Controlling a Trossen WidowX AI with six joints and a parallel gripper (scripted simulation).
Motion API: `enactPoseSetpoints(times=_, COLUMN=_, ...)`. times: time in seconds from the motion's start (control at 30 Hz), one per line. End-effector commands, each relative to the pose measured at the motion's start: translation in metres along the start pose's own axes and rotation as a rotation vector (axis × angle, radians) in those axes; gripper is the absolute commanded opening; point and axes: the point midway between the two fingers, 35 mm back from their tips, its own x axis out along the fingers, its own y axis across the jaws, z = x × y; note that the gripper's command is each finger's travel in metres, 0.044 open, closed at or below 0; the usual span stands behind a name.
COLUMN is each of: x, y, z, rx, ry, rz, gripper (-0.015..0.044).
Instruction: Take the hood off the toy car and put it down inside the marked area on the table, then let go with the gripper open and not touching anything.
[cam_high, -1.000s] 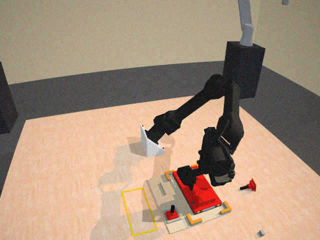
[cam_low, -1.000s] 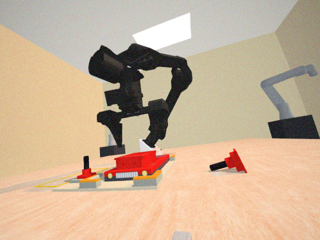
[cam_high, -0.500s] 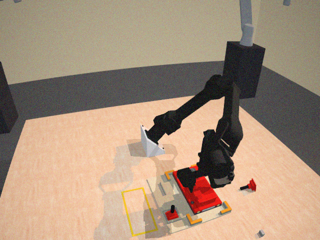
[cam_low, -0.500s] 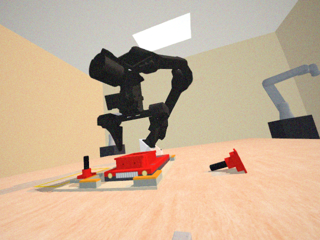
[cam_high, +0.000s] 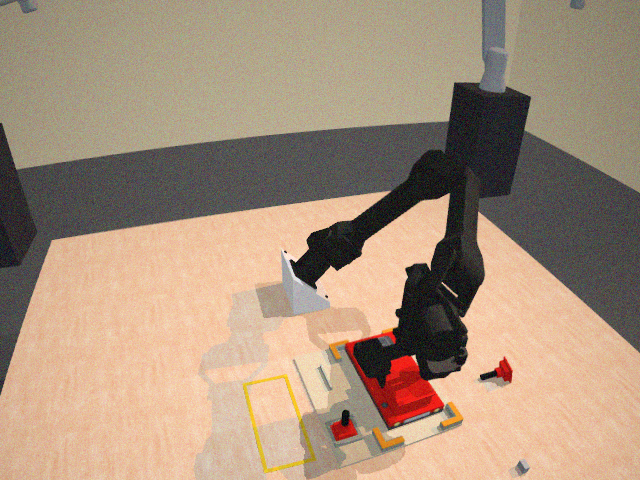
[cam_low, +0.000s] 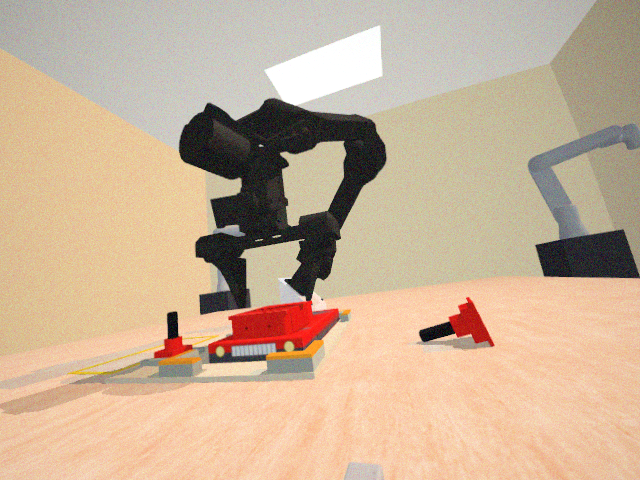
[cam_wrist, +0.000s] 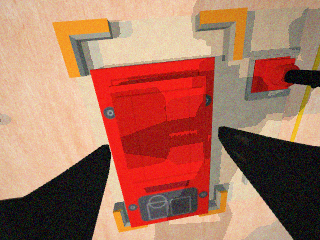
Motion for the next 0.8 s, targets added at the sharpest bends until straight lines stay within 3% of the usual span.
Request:
enactPoseSetpoints(times=0.0, x=0.002, y=0.000, z=-0.001, rx=0.010, ry=0.003, rz=0.005, gripper=0.0440)
enactPoseSetpoints(times=0.77, x=0.014, y=0.000, z=-0.001, rx=0.010, ry=0.003, rz=0.006, gripper=0.0440)
